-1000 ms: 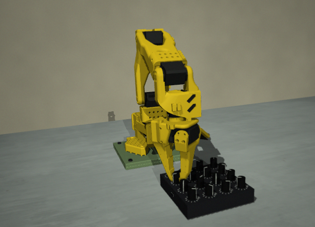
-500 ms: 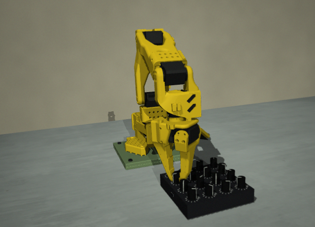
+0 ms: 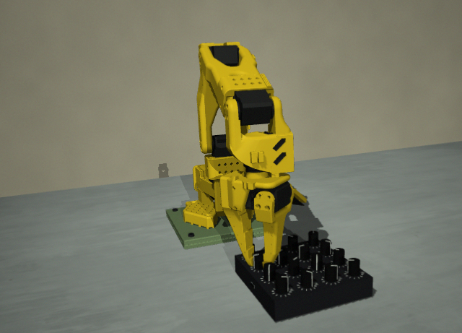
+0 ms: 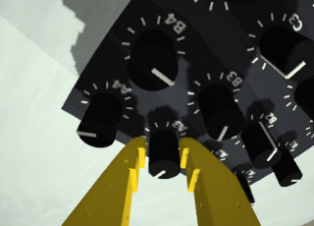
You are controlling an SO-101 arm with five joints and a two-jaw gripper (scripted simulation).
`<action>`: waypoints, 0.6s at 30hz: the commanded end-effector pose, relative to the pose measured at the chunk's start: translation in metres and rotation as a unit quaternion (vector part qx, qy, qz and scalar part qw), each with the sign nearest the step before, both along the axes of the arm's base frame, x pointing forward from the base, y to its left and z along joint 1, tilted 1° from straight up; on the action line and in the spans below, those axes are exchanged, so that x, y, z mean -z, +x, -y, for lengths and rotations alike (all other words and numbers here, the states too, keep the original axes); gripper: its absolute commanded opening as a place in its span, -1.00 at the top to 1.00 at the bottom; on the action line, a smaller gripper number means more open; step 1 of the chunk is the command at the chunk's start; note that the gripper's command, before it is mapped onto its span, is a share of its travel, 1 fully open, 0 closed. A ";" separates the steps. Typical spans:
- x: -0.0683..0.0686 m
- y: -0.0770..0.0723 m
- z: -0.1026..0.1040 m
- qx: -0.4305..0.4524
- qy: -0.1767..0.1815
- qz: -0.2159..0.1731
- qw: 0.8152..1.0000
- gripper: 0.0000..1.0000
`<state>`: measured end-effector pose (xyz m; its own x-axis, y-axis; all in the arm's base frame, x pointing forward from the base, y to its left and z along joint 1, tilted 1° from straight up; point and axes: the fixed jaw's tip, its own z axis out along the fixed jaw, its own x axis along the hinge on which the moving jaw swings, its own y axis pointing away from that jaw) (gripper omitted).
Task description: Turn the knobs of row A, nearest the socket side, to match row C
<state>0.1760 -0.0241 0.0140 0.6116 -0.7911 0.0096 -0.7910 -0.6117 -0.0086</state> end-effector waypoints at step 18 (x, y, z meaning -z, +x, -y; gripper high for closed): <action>-0.004 -0.004 0.001 0.006 0.002 -0.012 1.000 0.84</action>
